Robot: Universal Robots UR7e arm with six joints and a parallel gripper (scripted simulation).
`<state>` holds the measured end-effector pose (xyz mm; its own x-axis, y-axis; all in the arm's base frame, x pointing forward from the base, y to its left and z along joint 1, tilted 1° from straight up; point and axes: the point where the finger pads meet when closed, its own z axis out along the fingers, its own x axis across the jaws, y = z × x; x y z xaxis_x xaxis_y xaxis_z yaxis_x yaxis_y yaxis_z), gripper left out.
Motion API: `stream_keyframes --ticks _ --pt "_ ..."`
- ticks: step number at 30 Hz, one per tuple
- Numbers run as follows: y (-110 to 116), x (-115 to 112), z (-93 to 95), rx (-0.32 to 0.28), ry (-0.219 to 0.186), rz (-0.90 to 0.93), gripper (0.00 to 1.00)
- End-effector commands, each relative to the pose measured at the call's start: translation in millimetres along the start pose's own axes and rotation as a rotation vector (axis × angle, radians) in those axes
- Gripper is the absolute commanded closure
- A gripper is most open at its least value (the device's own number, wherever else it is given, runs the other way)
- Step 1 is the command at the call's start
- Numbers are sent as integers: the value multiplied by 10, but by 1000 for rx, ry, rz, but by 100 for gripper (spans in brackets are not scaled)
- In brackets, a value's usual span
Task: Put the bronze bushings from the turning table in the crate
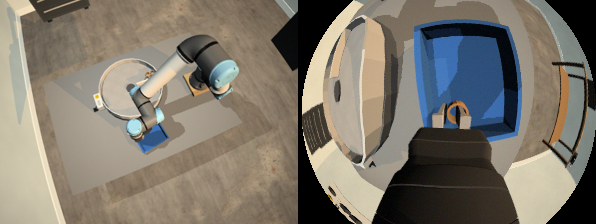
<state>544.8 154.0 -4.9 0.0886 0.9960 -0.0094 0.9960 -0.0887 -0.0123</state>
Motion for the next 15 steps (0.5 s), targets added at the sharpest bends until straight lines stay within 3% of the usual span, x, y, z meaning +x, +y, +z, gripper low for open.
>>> stream_keyframes --ticks 1,15 --pt "5 1 -7 -2 0 0 58" --pt "5 -4 -65 -2 0 0 58"
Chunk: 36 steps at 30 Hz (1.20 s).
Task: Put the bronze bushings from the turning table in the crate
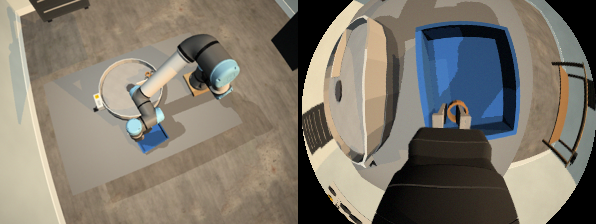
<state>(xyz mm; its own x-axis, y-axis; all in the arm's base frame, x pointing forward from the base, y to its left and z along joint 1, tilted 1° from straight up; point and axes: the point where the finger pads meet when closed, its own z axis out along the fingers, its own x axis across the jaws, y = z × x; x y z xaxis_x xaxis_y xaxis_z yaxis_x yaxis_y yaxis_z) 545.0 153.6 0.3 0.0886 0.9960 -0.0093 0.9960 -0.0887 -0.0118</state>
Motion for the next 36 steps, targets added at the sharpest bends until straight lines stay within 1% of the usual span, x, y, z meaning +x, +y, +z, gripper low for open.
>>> stream_keyframes --ticks 1,7,12,24,29,36 --pt "3 0 -13 -1 0 0 58" --pt "3 0 -13 -1 0 0 58" --pt "4 -4 -70 -1 0 0 58" --pt "4 -4 -70 -1 0 0 58" --pt "4 -9 -128 -2 0 0 58" --pt "4 -9 -128 -2 0 0 58"
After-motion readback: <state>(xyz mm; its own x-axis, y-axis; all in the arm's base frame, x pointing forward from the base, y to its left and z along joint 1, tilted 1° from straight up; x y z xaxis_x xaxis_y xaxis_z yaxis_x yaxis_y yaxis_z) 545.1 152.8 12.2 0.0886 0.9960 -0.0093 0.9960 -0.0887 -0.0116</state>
